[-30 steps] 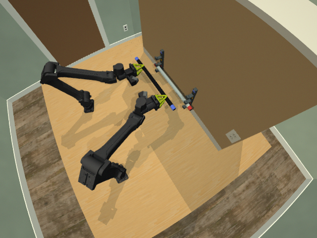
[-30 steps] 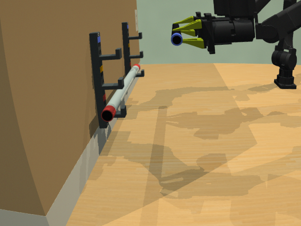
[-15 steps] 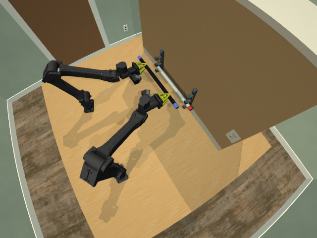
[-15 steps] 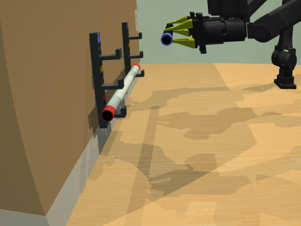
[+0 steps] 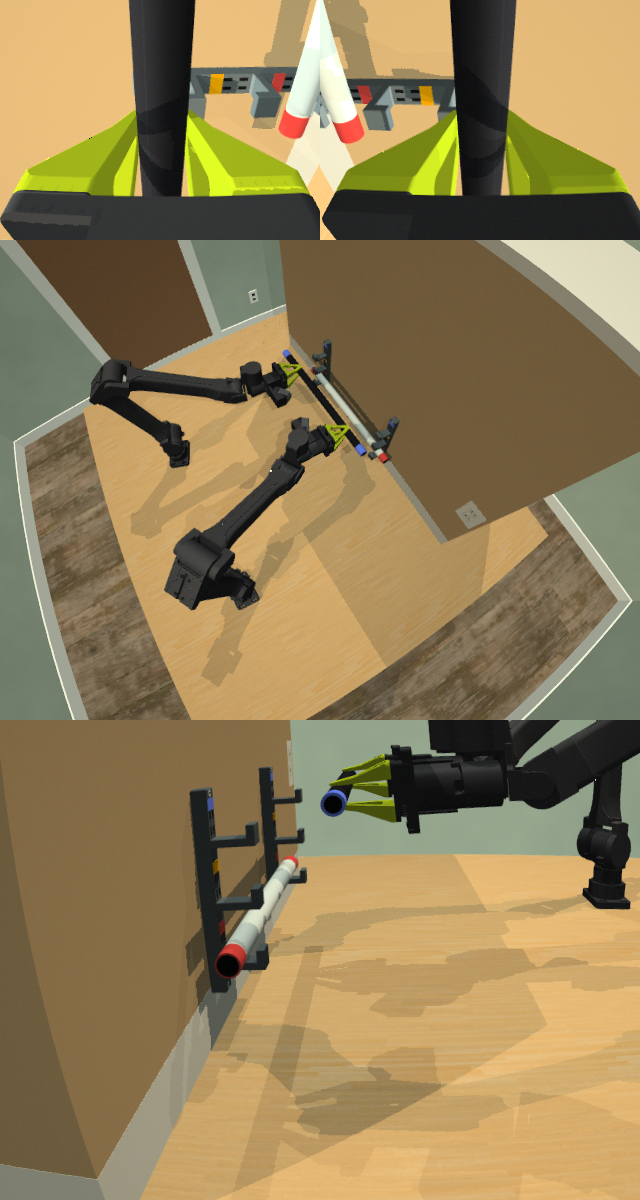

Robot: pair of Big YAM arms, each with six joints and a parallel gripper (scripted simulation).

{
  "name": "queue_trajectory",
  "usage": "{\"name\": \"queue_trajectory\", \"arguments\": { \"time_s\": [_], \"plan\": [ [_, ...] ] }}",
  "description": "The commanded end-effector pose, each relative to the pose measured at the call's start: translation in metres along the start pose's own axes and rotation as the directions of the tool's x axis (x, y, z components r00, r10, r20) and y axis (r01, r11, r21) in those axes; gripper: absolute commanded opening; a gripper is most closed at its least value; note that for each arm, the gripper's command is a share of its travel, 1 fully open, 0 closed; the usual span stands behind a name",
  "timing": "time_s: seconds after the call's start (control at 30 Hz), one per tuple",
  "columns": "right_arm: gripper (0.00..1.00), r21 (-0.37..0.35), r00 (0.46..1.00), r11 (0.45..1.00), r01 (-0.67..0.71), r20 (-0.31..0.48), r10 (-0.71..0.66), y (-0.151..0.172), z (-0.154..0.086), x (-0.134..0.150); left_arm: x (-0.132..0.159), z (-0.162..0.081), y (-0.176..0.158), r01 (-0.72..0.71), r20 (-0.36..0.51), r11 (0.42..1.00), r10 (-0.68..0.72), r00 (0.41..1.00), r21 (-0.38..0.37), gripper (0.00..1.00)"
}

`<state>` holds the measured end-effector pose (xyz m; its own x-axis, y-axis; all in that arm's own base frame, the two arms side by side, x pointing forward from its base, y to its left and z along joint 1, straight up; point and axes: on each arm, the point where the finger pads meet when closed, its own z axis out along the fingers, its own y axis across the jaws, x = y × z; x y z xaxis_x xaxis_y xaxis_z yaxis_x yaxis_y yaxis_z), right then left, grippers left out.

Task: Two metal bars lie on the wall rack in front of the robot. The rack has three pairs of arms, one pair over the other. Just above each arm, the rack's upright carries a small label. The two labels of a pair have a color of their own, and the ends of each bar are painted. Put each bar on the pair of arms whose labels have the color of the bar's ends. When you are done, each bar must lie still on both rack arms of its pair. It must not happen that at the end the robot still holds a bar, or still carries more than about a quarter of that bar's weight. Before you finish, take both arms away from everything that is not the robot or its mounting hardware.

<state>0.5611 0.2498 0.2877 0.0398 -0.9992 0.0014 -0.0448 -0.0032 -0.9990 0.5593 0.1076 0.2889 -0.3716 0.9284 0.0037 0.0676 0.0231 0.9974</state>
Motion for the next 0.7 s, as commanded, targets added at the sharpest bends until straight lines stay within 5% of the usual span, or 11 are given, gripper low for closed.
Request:
{"name": "queue_trajectory", "arguments": {
  "time_s": [0.0, 0.67],
  "plan": [
    [0.0, 0.087, 0.999, 0.996, -0.036, -0.015, 0.038, -0.051, 0.023, 0.002, 0.006, 0.022, 0.04, 0.014, -0.015, 0.996, -0.016, 1.0, -0.083, 0.0],
    [0.0, 0.087, 0.999, 0.996, -0.036, -0.015, 0.038, -0.052, 0.05, 0.002, 0.006, 0.049, 0.041, 0.014, -0.015, 0.996, -0.016, 1.0, -0.083, 0.0]
  ]
}}
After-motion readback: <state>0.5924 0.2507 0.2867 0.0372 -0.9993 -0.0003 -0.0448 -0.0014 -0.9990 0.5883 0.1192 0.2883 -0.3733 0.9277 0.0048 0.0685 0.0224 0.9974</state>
